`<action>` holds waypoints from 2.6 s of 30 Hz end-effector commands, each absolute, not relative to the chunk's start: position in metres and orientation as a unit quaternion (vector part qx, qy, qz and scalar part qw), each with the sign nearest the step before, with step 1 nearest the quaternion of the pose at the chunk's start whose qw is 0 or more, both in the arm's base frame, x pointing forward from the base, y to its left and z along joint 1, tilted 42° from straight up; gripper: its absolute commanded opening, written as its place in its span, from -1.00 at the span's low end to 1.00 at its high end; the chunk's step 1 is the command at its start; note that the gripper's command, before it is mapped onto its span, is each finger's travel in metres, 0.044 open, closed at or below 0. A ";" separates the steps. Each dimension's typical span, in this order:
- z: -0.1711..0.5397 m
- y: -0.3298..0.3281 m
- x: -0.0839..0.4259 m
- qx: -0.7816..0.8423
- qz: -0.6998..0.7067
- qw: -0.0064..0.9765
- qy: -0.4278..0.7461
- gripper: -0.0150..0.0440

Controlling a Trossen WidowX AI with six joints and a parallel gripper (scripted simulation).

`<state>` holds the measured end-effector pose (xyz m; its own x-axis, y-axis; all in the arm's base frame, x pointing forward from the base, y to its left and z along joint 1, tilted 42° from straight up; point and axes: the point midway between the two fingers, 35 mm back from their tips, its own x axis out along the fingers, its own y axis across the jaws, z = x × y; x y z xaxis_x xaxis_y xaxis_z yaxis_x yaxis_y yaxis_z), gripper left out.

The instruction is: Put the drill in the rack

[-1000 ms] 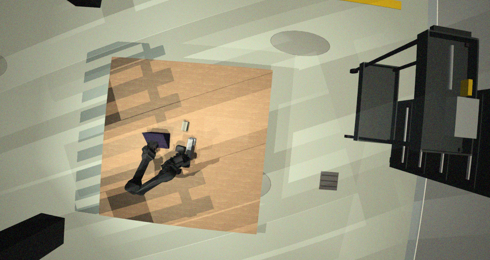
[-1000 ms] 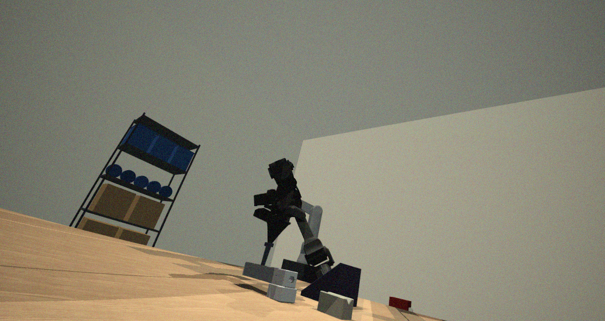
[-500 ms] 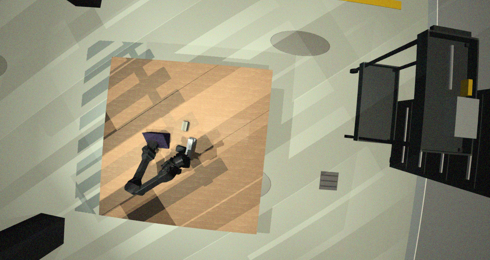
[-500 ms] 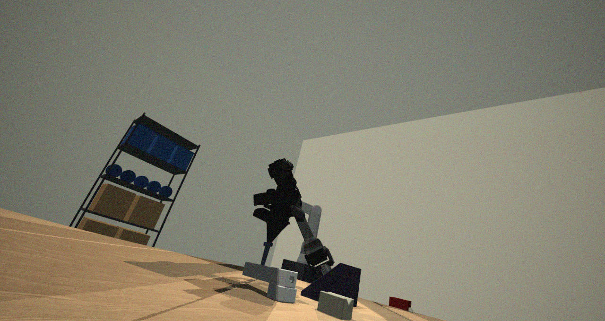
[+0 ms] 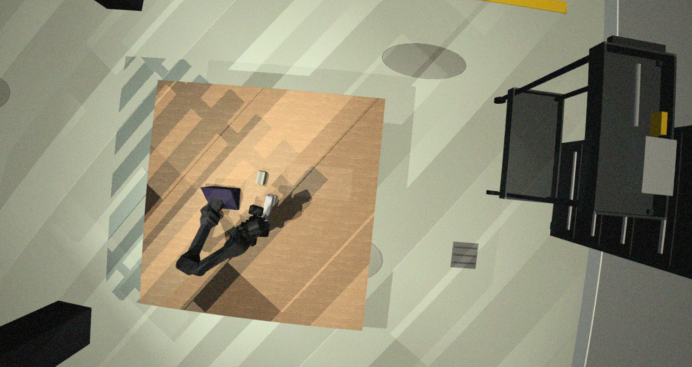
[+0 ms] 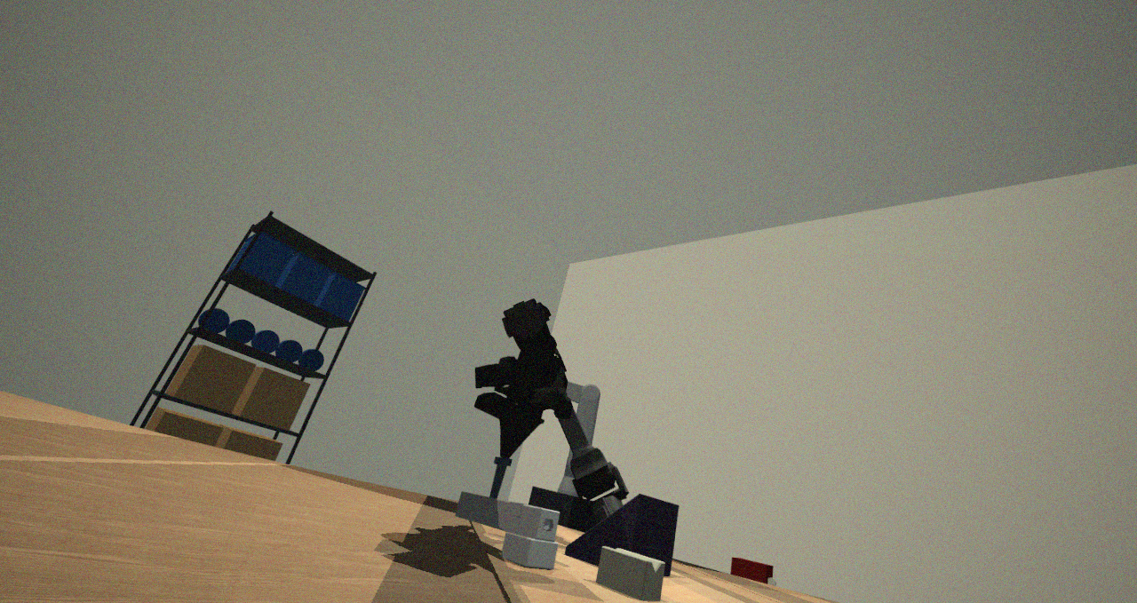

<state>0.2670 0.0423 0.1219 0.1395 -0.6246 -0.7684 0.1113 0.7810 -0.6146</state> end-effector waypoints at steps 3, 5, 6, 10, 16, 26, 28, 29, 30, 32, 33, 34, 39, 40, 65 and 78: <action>0.102 0.027 0.260 -0.224 -0.269 0.693 0.630 -0.49; 0.101 0.026 0.260 -0.224 -0.269 0.693 0.630 -0.49; 0.101 0.026 0.260 -0.224 -0.269 0.693 0.630 -0.49; 0.100 0.025 0.260 -0.224 -0.269 0.693 0.630 -0.49; 0.099 0.025 0.260 -0.225 -0.269 0.693 0.630 -0.40; 0.159 0.074 0.261 -0.243 -0.235 0.705 0.623 0.49; 0.159 0.074 0.261 -0.243 -0.235 0.705 0.623 0.67; 0.151 0.071 0.264 -0.247 -0.230 0.706 0.622 0.75; 0.146 0.074 0.266 -0.266 -0.213 0.699 0.629 0.84; 0.124 0.087 0.272 -0.332 -0.149 0.667 0.650 1.00; 0.113 0.093 0.276 -0.368 -0.113 0.647 0.659 1.00; 0.101 0.099 0.278 -0.402 -0.077 0.624 0.665 1.00; 0.039 0.122 0.288 -0.551 0.101 0.488 0.670 1.00; 0.032 0.124 0.288 -0.566 0.123 0.468 0.667 1.00; -0.018 0.135 0.288 -0.648 0.256 0.335 0.635 1.00; -0.027 0.123 0.290 -0.648 0.257 0.335 0.634 1.00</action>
